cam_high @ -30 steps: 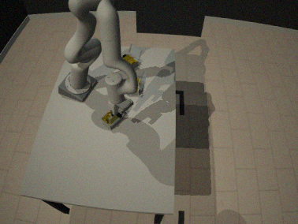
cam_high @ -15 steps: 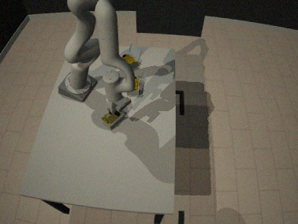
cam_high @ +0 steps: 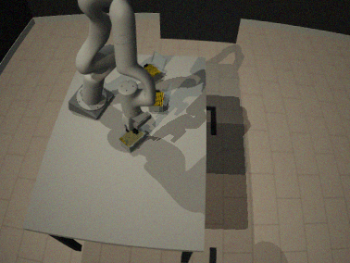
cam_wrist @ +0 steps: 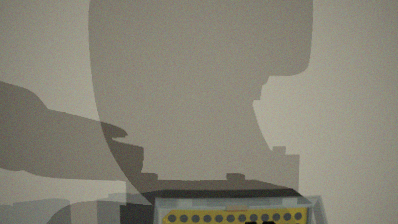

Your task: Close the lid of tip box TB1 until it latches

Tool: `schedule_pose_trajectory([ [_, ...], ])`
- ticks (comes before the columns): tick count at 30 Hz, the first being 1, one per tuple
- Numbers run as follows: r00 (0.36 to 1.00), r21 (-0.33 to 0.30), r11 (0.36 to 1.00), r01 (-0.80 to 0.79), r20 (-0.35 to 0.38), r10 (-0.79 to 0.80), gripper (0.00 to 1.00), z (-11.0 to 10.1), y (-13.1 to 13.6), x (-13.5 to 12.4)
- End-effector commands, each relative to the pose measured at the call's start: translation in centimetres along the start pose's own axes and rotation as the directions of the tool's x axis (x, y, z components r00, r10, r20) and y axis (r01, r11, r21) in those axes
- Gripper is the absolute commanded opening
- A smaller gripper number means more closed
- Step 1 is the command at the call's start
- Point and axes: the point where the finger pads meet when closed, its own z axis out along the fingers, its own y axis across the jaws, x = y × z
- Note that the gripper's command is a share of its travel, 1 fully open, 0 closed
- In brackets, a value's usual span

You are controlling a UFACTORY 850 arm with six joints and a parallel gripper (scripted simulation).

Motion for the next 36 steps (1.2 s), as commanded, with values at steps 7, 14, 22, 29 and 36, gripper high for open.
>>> schedule_pose_trajectory([
  [7, 1.0, 0.0, 1.0, 0.0, -0.002, 0.0, 0.0, -0.1, 0.0, -0.1],
  [14, 1.0, 0.0, 1.0, 0.0, -0.002, 0.0, 0.0, -0.1, 0.0, -0.1],
  [22, 1.0, 0.0, 1.0, 0.0, -0.002, 0.0, 0.0, -1.1, 0.0, -0.1],
  [29, 1.0, 0.0, 1.0, 0.0, -0.002, 0.0, 0.0, -2.1, 0.0, -0.1],
  [36, 1.0, 0.0, 1.0, 0.0, -0.002, 0.0, 0.0, -3.5, 0.0, -0.1],
])
